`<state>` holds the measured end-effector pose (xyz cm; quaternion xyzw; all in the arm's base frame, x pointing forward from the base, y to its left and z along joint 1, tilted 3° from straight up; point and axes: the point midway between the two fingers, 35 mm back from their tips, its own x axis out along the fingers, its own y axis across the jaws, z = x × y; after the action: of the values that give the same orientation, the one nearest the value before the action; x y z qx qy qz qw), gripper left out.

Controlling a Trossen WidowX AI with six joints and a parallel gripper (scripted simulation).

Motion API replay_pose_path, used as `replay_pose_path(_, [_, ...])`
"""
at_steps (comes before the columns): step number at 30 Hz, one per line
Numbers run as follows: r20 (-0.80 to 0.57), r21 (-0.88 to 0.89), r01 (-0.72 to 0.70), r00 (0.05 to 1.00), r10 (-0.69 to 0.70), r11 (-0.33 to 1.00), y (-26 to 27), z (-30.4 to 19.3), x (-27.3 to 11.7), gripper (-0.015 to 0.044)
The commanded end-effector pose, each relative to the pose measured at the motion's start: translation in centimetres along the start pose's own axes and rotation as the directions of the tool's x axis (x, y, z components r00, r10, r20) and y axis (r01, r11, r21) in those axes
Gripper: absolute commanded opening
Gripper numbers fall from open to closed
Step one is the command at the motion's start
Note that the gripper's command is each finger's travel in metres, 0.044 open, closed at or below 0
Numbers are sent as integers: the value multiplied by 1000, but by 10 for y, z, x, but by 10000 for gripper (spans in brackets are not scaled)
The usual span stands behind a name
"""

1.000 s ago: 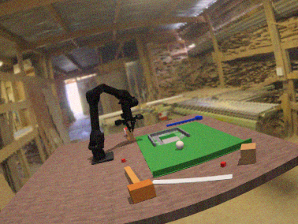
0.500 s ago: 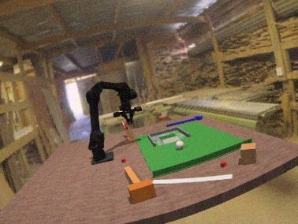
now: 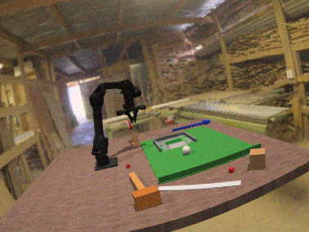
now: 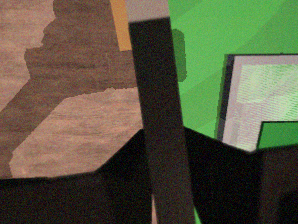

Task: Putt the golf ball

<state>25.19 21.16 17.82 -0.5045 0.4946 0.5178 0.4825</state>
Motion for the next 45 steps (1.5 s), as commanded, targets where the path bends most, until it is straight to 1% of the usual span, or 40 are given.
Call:
replay_pose_path(1, [3, 61, 11, 1000, -11, 998, -9, -14, -1, 0])
replay_pose_path(10, [-3, 243, 42, 999, -42, 969, -32, -58, -2, 0])
replay_pose_path(23, [-19, 468, 66, 998, -64, 881, -52, -126, -3, 0])
replay_pose_path(34, [-30, 642, 63, 998, -57, 764, -55, -187, -2, 0])
replay_pose_path(45, [-35, 790, 57, 998, -49, 610, -46, -246, -1, 0])
